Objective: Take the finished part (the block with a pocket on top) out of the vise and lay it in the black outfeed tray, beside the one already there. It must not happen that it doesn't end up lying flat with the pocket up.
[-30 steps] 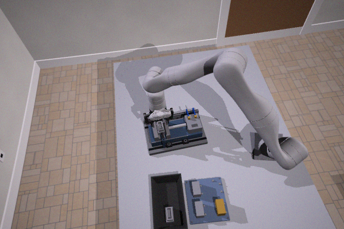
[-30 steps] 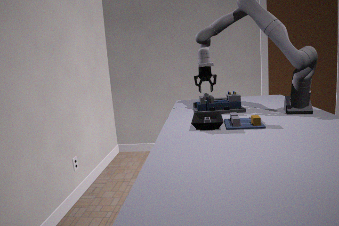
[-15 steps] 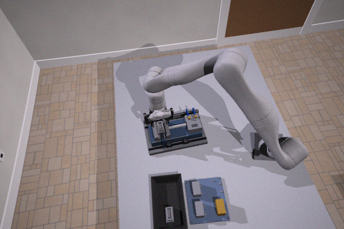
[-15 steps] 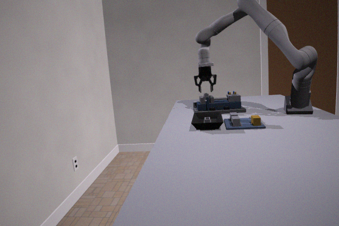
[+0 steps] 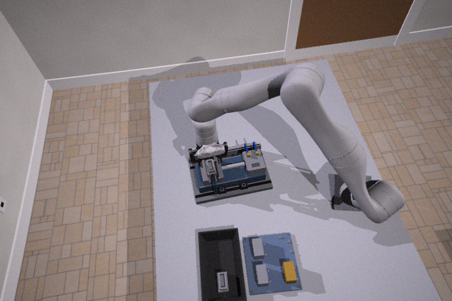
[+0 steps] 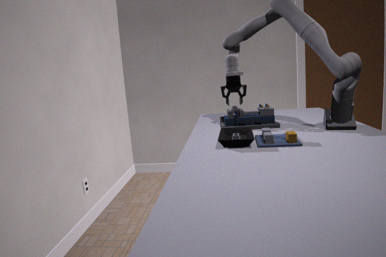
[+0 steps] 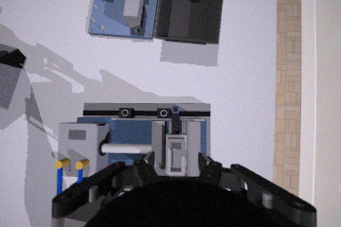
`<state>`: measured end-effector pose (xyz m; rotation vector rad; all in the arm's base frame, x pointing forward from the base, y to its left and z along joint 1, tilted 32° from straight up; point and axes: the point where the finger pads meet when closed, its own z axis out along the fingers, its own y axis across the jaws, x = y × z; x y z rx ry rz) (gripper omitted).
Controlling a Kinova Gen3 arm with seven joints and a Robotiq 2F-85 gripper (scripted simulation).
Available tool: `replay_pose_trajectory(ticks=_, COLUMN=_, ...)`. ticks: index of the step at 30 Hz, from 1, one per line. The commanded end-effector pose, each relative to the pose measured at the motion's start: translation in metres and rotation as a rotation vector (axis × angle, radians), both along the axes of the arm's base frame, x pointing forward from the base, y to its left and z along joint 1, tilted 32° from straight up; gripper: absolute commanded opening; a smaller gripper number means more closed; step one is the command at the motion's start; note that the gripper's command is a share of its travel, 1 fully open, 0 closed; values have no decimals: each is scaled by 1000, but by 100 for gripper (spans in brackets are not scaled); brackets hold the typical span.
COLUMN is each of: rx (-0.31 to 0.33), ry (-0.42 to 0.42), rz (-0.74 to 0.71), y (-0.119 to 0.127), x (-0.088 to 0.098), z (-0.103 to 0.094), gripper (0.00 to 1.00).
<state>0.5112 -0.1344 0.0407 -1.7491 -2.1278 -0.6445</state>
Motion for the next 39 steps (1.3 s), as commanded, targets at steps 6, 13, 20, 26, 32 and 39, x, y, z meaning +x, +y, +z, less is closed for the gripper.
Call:
replay_pose_trajectory(ticks=6, rx=-1, ry=-1, rz=-1, y=0, x=0, z=-1, gripper=67)
replay_pose_trajectory(ticks=13, rx=-1, ry=-1, rz=-1, y=1, x=0, z=-3, gripper=67)
replay_pose_trajectory(ticks=20, rx=-1, ry=-1, rz=-1, y=3, x=1, z=-6, gripper=67)
replay_pose_trajectory(ticks=26, rx=-1, ry=-1, rz=-1, y=4, x=1, z=-8, gripper=67)
replay_pose_trajectory(ticks=32, rx=-1, ry=-1, rz=-1, y=6, x=1, z=-10, gripper=67)
replay_pose_trajectory(ticks=39, rx=-1, ry=-1, rz=-1, y=7, x=1, z=-11, gripper=67)
